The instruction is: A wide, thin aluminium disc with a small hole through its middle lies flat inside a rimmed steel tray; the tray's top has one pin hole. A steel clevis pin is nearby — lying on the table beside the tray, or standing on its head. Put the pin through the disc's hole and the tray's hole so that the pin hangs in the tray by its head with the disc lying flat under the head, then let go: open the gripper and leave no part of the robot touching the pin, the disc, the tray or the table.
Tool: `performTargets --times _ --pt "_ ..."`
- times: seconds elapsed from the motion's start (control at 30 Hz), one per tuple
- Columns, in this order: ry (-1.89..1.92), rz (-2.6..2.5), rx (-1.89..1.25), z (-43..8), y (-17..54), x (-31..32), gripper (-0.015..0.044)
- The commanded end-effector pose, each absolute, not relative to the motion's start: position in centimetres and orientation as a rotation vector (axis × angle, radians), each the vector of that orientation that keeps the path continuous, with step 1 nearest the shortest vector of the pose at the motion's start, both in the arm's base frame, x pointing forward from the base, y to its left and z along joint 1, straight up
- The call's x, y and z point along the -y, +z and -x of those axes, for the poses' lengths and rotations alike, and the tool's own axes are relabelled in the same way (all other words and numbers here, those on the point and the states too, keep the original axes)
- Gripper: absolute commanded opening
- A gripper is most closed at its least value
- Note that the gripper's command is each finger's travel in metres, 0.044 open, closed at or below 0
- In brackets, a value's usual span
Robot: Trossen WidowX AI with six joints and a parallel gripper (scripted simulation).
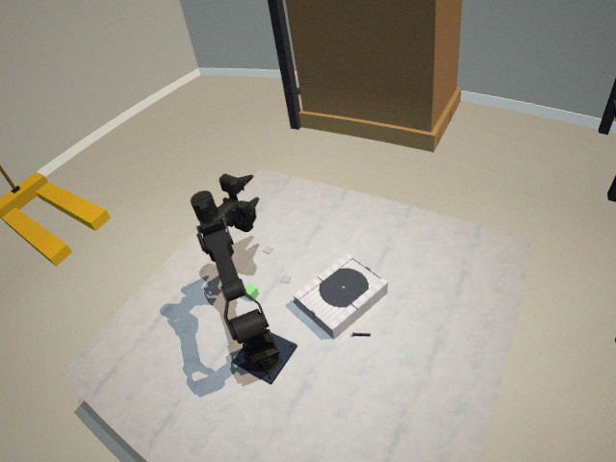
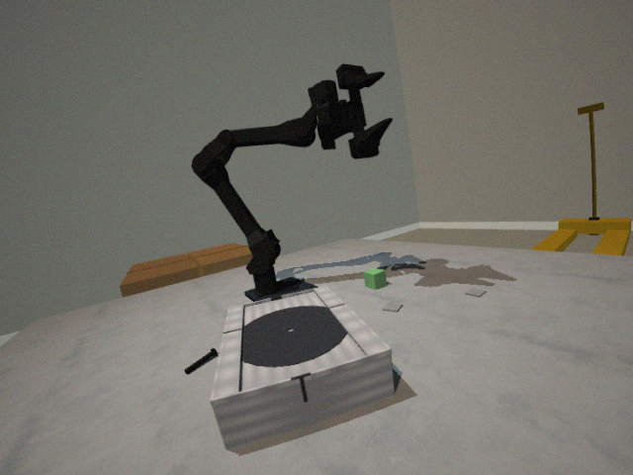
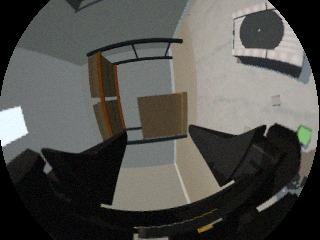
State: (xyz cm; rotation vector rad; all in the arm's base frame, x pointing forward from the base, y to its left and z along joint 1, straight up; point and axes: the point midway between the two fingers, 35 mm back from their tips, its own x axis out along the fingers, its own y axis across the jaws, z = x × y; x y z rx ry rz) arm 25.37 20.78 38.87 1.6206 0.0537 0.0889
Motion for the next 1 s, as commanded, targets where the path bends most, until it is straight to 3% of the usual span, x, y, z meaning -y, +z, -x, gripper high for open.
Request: performTargets --times 0.0,0.33,0.63,0.97 --pt "0.085 -1.6 -0.053 -25.5 38.8 -20.7 0.0374" --pt "-0.141 -0.524 -0.172 -34.0 31.9 -13.9 0.012" --pt "-0.188 0.214 -0.463 -37.4 25.7 -6.6 0.012" --pt "-0.022 0.841 -0.823 -37.6 19.5 1.1 0.012"
